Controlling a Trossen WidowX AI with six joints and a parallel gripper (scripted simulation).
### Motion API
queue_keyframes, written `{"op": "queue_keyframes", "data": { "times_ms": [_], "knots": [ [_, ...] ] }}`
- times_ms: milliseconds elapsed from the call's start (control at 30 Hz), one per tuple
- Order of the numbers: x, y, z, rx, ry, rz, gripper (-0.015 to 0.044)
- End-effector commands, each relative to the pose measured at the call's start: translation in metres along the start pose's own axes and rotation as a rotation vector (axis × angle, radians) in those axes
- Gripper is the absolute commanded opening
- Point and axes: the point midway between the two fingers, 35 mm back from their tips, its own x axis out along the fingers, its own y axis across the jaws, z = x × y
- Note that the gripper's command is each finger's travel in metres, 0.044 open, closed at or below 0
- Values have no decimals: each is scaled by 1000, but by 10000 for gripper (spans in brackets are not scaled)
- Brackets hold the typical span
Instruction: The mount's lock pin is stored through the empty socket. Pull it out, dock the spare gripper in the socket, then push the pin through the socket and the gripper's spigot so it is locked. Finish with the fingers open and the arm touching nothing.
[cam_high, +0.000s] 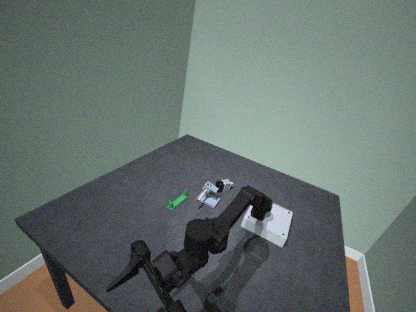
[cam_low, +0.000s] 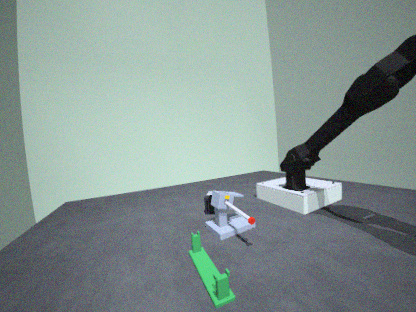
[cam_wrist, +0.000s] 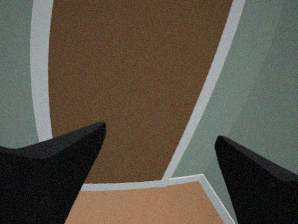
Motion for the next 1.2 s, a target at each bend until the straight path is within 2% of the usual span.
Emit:
{"op": "queue_keyframes", "data": {
  "times_ms": [0, 100, 300, 500, 833, 1167],
  "knots": [
    [0, -1, -1, -2, 3, 0, 374],
    [-2, -19, -9, -27, 55, -7, 300],
    [-26, -104, -49, -142, 293, -44, 300],
    [-75, -194, -87, -281, 542, -84, 300],
    [-204, -302, -140, -401, 959, -41, 300],
    [-363, -341, -172, -367, 1312, 135, 300]
  ]
}}
